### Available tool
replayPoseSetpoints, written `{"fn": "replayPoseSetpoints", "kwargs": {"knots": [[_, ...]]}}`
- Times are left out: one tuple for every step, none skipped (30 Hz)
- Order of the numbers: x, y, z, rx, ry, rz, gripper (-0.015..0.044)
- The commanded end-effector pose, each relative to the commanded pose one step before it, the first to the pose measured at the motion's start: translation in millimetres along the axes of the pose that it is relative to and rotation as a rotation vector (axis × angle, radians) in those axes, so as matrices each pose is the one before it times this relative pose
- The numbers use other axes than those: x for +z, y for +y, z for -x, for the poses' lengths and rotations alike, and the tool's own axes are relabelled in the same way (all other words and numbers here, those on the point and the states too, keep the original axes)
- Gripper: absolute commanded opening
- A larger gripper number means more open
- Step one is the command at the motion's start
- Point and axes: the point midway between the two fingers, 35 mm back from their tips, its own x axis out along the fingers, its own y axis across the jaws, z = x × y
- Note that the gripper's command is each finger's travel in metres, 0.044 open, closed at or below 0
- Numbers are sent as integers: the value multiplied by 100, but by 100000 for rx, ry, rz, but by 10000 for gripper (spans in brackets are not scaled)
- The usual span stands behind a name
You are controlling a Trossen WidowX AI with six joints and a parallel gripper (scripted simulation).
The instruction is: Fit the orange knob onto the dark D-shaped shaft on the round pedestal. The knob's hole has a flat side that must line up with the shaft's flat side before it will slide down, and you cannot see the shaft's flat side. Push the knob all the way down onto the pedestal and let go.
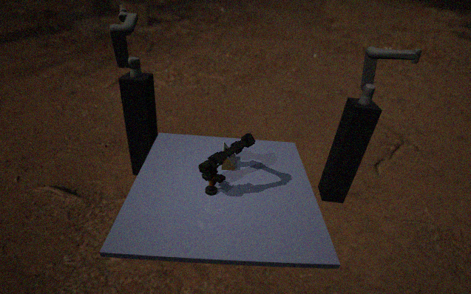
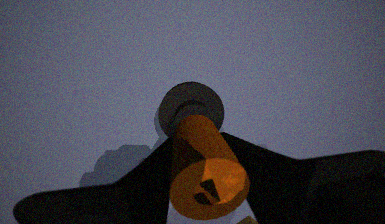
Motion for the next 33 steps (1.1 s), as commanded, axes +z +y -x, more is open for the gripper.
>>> {"fn": "replayPoseSetpoints", "kwargs": {"knots": [[409,64,237,95,-869,-998,0],[52,-15,-37,1,-2,2,0],[37,-38,-54,1,-1,1,0],[20,-44,-51,0,-1,1,0],[3,-41,-41,0,0,0,0],[-9,-41,-29,-1,0,-1,0],[-21,-23,-18,0,1,-1,0],[-13,-1,-8,0,1,0,0],[0,0,0,0,0,0,0],[-26,0,6,0,1,-1,0],[-20,3,9,0,1,-1,0],[-21,2,4,0,1,-1,0],[-20,-2,-4,0,1,-1,0],[-20,-3,-6,0,1,-1,0],[-21,-2,-4,0,1,-1,0],[-24,-2,0,0,1,-1,0],[-38,-5,1,0,2,-2,0],[-55,-2,9,0,2,-2,0],[-58,11,20,0,2,-2,0],[-46,30,29,0,2,-2,0],[-16,39,36,0,1,-1,0],[6,22,41,-1,-1,0,0],[6,17,42,-1,-1,0,0],[15,31,40,0,-1,1,0],[20,37,29,0,-1,1,0],[19,20,17,0,-1,1,0],[14,6,14,0,-1,1,0],[18,8,10,0,-1,1,0],[27,8,6,0,-1,1,0],[31,5,1,0,-1,1,0],[33,0,-4,0,-1,1,0],[37,-5,-8,0,-2,1,0],[39,-12,-12,0,-2,2,0]]}}
